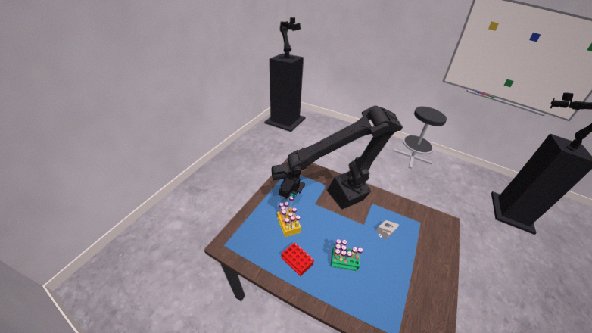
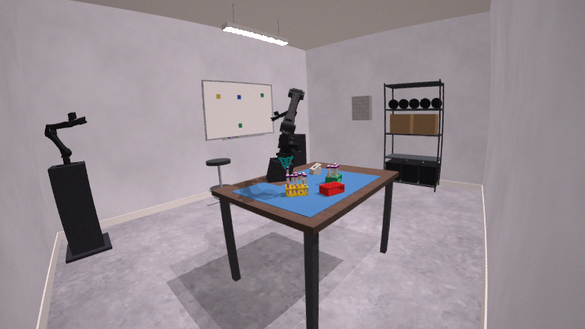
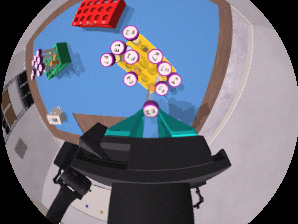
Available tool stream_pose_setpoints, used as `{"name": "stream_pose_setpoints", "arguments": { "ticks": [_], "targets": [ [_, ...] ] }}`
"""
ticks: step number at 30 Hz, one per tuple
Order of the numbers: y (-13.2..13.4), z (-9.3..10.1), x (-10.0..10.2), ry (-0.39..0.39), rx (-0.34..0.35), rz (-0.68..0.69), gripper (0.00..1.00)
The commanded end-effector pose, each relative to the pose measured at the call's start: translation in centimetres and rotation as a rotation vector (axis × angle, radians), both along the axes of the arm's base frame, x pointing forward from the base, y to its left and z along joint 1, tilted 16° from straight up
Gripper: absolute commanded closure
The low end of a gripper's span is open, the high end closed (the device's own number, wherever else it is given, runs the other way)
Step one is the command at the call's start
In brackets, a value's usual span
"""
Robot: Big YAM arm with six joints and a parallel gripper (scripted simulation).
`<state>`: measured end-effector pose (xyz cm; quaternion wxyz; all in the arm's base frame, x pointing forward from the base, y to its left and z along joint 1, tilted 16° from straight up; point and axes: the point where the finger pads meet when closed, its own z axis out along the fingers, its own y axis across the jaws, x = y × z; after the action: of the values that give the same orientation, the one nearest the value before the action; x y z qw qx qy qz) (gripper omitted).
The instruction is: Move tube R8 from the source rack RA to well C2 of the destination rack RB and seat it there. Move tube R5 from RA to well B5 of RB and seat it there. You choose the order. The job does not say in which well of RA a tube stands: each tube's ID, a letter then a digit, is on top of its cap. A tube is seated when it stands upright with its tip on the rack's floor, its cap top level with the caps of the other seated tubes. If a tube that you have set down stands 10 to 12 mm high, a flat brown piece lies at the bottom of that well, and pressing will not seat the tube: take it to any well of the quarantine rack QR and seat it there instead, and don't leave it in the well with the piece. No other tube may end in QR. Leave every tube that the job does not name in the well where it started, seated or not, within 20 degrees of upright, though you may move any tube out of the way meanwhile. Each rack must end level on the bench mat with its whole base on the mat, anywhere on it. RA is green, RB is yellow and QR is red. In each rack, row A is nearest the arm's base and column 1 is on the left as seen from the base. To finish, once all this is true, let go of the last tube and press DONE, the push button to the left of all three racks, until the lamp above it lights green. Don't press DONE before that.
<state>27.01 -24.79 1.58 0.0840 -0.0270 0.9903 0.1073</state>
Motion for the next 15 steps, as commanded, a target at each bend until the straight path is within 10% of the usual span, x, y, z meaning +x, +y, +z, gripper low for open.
{"name": "stream_pose_setpoints", "arguments": {
  "ticks": [1, 15],
  "targets": [
    [-1.61, 0.2, 0.61, -0.022, -0.018, -0.018, 1.0],
    [-1.05, -0.62, 0.22, -0.012, -0.004, -0.003, 1.0]
  ]
}}
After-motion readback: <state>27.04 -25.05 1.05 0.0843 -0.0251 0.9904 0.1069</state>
